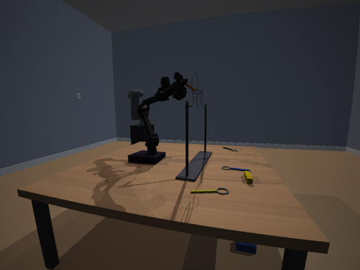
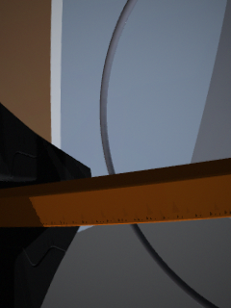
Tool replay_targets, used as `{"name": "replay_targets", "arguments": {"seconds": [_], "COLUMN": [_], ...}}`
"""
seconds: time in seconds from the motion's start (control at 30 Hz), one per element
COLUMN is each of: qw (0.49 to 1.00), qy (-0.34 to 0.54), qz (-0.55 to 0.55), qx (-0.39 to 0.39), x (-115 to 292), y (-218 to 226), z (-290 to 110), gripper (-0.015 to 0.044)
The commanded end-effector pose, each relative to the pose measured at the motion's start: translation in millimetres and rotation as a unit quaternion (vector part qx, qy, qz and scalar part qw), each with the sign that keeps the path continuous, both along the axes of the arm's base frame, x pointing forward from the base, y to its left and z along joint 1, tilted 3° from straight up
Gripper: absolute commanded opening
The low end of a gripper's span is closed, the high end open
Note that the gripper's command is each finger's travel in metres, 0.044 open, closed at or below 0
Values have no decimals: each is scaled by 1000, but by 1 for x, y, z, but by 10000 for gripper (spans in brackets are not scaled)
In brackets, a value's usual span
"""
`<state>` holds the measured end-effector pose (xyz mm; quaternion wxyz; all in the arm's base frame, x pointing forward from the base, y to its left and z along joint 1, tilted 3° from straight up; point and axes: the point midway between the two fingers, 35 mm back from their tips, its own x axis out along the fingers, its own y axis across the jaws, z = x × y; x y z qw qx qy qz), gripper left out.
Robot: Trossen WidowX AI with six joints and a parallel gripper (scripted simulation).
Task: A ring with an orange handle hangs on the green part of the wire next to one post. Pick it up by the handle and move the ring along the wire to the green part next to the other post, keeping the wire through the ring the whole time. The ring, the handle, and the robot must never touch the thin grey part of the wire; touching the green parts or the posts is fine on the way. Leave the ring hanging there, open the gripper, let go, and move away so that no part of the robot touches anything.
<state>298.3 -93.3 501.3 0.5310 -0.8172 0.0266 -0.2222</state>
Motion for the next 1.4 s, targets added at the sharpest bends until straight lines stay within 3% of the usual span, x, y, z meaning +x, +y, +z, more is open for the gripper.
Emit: {"name": "replay_targets", "arguments": {"seconds": [0.0, 0.73, 1.07, 1.37], "qw": [1000, 994, 998, 1000], "qy": [-3, -13, -8, 2], "qz": [0, -3, -3, -2], "qx": [-31, -105, -65, 15], "x": [0, 1, 3, 5], "y": [1, -2, -14, -26], "z": [0, -3, -18, -42], "gripper": [-150, -150, -150, -150]}}
